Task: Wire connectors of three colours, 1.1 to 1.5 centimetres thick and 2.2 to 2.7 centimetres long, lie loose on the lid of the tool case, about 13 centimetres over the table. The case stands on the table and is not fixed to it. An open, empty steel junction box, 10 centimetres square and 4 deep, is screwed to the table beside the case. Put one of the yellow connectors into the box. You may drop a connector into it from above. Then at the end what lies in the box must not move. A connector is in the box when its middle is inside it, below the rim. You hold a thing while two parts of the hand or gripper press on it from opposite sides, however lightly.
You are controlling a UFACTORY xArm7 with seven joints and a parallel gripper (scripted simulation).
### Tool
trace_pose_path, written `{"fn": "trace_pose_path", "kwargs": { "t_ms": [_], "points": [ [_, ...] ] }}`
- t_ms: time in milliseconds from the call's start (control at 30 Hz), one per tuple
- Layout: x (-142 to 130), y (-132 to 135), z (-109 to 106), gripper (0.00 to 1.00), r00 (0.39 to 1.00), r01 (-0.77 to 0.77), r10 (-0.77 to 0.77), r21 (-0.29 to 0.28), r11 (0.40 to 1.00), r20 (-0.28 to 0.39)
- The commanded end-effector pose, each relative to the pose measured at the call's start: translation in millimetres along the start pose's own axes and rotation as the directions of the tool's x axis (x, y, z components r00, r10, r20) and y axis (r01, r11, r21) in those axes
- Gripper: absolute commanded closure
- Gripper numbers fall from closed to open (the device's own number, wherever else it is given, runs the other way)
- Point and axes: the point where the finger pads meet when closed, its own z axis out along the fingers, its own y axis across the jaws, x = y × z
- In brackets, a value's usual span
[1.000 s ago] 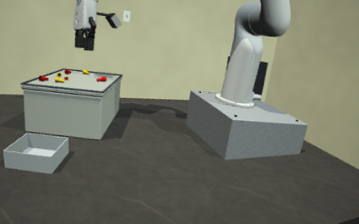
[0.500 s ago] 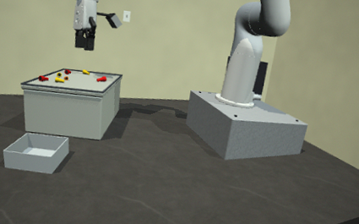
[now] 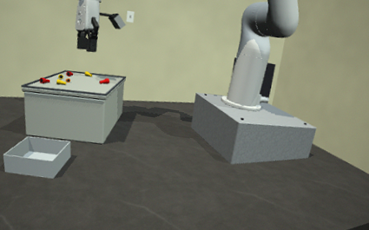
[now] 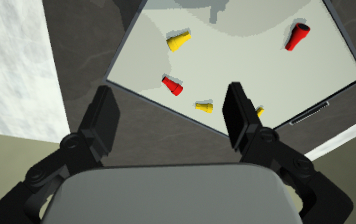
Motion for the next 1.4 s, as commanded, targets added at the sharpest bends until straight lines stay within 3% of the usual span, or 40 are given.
{"fn": "trace_pose_path", "kwargs": {
  "t_ms": [0, 533, 867, 1033, 1200, 1267, 1367],
  "points": [
    [-0.8, -1.1, -2.0, 0.0, 1.0, 0.0, 0.0, 0.003, 1.0, 0.003],
    [-1.3, -0.3, -2.0, 0.0, 1.0, 0.009, -0.009, 0.003, 1.0, 0.003],
    [-10.4, 14.5, -1.4, 0.0, 0.986, 0.164, -0.164, 0.001, 0.986, 0.003],
    [-21.3, 33.7, -1.0, 0.0, 0.934, 0.356, -0.356, 0.0, 0.934, 0.003],
    [-33.0, 56.1, -1.1, 0.0, 0.829, 0.559, -0.559, 0.001, 0.829, 0.002],
    [-33.0, 56.1, -1.1, 0.0, 0.829, 0.559, -0.559, 0.001, 0.829, 0.002],
    [-39.1, 68.7, -1.3, 0.0, 0.751, 0.66, -0.66, 0.002, 0.751, 0.002]
  ]
}}
